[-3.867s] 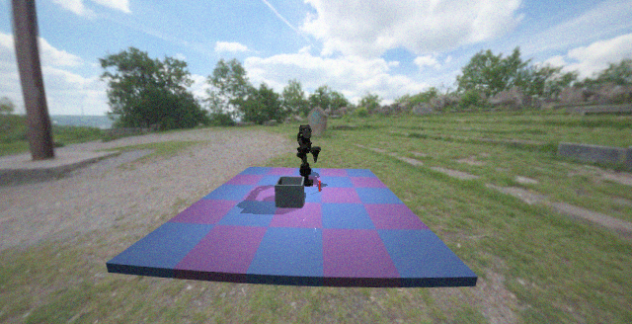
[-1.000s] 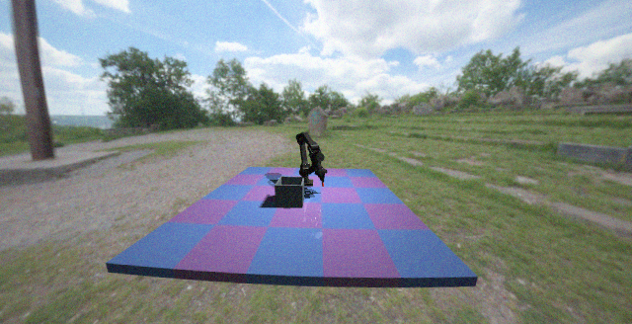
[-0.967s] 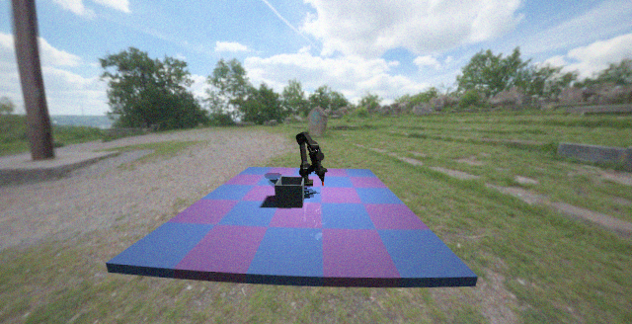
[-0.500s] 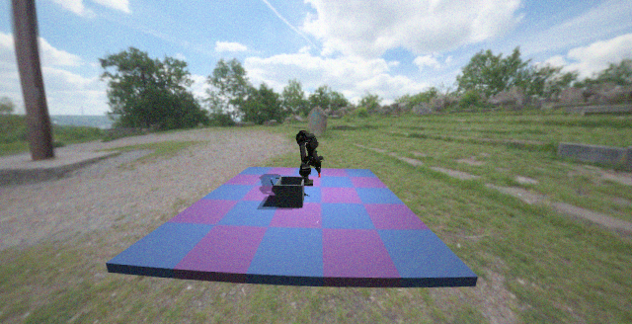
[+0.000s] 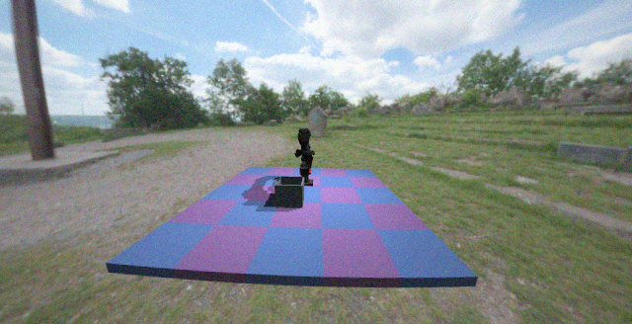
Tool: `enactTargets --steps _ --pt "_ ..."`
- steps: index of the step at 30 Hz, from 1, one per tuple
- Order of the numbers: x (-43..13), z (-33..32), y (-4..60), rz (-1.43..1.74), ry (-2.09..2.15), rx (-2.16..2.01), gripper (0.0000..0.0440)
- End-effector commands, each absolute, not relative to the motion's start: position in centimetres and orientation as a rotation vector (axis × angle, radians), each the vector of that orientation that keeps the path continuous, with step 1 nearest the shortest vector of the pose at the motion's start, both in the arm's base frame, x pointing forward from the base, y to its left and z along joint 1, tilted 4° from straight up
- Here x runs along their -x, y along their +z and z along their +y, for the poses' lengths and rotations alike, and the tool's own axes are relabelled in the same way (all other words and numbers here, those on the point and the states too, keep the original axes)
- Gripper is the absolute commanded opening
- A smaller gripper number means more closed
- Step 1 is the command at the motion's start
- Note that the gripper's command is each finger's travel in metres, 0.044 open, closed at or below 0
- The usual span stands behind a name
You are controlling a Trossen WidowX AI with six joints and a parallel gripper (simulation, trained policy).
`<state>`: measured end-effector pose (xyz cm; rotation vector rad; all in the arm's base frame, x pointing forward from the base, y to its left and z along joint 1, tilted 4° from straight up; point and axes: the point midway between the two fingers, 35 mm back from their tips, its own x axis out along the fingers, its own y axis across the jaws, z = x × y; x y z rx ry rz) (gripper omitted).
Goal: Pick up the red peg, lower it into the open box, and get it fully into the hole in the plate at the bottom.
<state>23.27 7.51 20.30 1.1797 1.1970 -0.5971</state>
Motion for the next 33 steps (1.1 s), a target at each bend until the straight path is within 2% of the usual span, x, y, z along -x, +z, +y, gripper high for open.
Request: enactTargets --steps 1,33 --pt "-23.7 6.5 20.3 1.185 -0.629 -1.171 0.0000" --pt "-28.3 -1.7 17.9 1.199 -0.821 -1.161 0.0000"
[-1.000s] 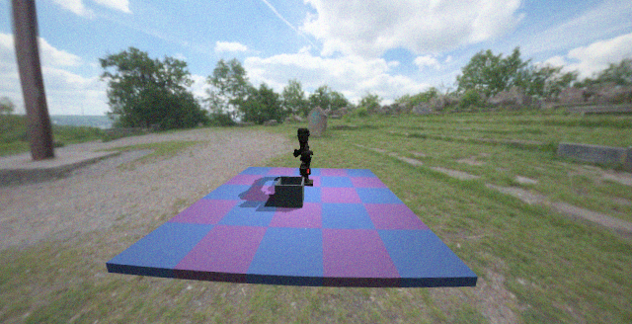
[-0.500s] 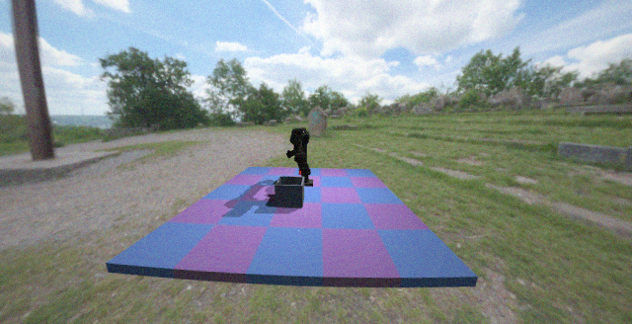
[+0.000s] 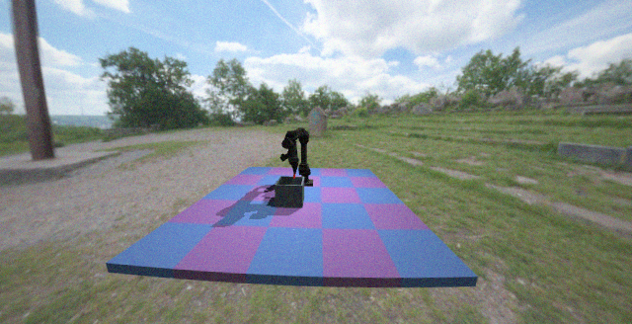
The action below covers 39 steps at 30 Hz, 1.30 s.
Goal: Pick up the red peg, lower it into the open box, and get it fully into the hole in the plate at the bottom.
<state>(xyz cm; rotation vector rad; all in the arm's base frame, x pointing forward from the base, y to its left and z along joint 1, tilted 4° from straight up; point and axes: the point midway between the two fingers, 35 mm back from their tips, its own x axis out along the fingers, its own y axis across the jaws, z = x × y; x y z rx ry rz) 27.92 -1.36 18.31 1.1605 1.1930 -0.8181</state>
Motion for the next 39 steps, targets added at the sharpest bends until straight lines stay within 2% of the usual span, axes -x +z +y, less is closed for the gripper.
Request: enactTargets --steps 1,35,39 --pt "-28.4 -1.9 17.7 1.202 -0.825 -1.161 0.0000" --pt "-32.3 -3.0 9.4 1.334 -0.751 -1.104 0.0000" --pt "-32.0 -3.1 8.5 1.354 -0.755 -1.080 0.0036"
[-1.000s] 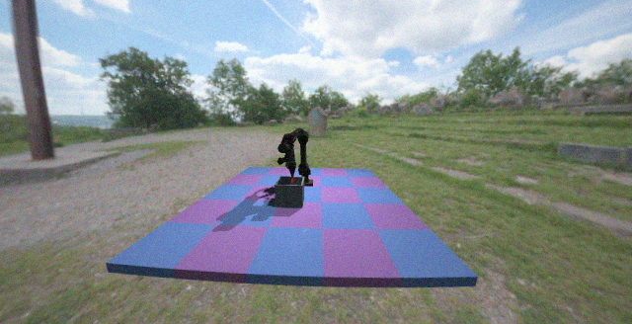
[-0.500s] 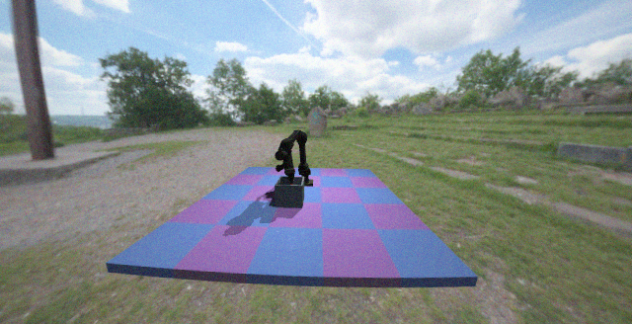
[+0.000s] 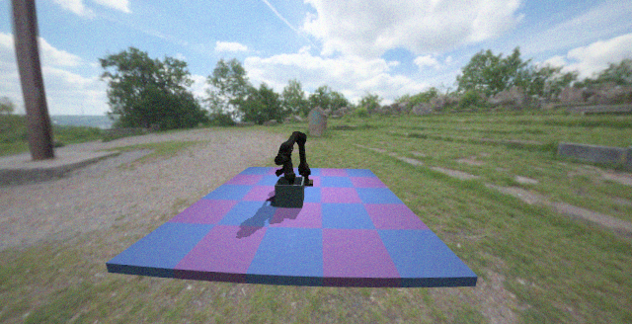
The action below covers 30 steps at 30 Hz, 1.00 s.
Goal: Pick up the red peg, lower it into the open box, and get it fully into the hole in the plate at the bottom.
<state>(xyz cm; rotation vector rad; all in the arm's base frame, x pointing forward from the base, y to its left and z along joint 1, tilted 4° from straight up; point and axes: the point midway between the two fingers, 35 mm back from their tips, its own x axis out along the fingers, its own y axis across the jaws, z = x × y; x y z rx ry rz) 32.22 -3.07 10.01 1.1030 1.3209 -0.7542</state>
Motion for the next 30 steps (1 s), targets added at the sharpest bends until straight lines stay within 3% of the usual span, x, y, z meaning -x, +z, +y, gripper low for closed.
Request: enactTargets --steps 1,4,7,30 --pt "-32.0 -3.2 8.3 1.359 -0.757 -1.074 0.0048" --pt "-31.8 -3.3 7.7 1.376 -0.762 -1.058 0.0078" --pt "-31.7 -3.2 7.1 1.393 -0.764 -1.053 0.0136" --pt "-35.1 -3.8 11.3 1.410 -0.604 -1.217 0.0144"
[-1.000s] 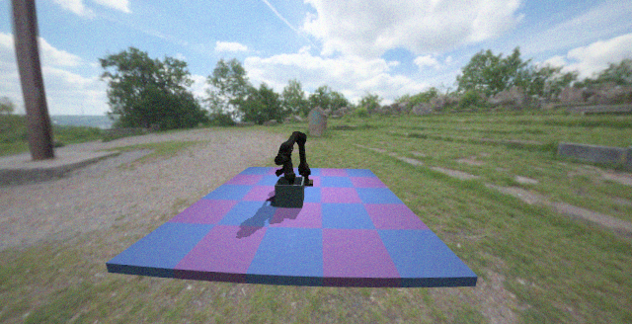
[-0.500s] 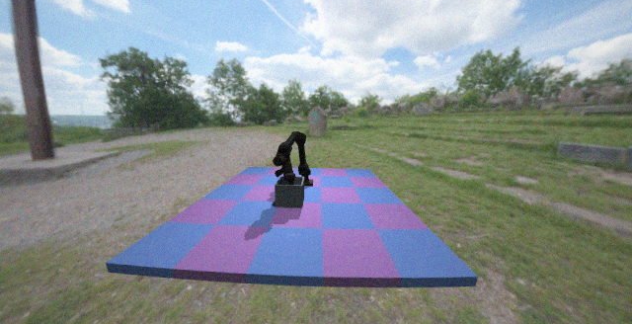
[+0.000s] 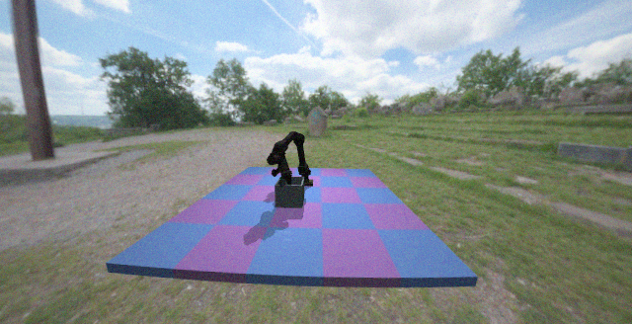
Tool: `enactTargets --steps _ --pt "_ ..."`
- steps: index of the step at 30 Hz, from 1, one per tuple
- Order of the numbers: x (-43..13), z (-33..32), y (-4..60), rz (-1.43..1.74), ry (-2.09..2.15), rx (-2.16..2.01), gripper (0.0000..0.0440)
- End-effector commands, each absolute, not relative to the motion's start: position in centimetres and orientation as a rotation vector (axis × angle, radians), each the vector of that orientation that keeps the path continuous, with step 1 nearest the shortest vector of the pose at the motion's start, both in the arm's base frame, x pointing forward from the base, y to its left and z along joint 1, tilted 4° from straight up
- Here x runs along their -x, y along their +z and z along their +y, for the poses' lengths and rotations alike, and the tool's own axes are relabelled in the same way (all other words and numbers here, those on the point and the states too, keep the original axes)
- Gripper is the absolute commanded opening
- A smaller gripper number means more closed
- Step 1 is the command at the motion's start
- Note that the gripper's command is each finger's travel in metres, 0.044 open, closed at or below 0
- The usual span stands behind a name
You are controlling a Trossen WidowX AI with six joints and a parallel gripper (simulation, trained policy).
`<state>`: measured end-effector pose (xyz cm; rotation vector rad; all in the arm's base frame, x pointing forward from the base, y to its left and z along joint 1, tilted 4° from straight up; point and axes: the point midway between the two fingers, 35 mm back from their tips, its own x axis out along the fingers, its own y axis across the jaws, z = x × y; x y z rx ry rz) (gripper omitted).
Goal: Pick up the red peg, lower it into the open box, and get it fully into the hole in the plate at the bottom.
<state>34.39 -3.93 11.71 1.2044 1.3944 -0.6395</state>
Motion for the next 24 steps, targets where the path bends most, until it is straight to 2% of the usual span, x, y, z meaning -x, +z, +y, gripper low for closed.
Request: enactTargets --steps 1,24 --pt "-35.3 -3.8 11.4 1.408 -0.597 -1.224 0.0143" --pt "-37.9 -4.3 14.1 1.389 -0.390 -1.330 0.0137"
